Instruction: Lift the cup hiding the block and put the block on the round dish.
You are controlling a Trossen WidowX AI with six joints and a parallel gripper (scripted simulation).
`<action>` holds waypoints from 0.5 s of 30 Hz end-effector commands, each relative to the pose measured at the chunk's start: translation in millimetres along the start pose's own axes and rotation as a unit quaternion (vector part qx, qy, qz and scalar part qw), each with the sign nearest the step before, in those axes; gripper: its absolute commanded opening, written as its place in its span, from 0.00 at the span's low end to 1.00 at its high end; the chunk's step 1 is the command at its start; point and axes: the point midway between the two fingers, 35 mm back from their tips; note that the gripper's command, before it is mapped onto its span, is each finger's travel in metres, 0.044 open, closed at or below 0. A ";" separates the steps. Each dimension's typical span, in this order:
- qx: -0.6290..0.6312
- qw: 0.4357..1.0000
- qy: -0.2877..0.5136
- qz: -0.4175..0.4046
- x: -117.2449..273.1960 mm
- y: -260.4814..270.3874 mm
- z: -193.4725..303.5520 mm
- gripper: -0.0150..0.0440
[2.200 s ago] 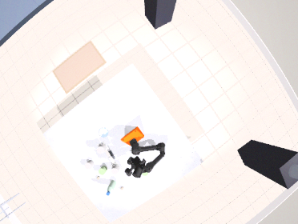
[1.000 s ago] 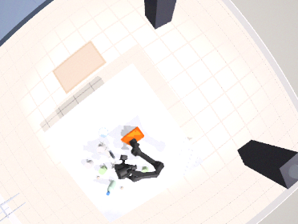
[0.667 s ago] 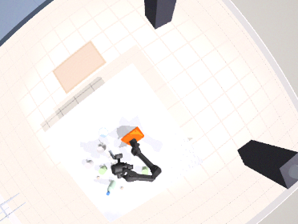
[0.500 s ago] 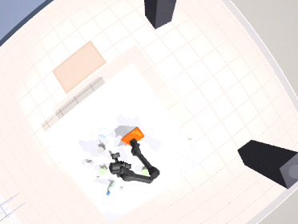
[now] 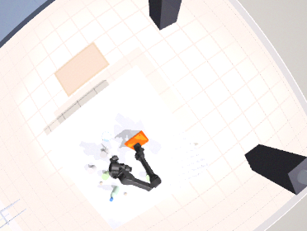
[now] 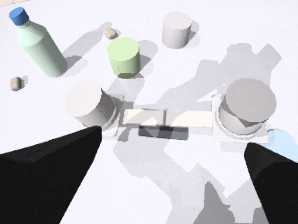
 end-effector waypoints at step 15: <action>0.174 0.979 0.099 -0.033 -34.0 25.7 -15.6 1.00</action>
Point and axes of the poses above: the point midway between the two fingers, 35 mm back from their tips, its own x axis back along the fingers, its own y axis across the jaws, z = x × y, and after that the axes turned 4 degrees about -x, right-handed
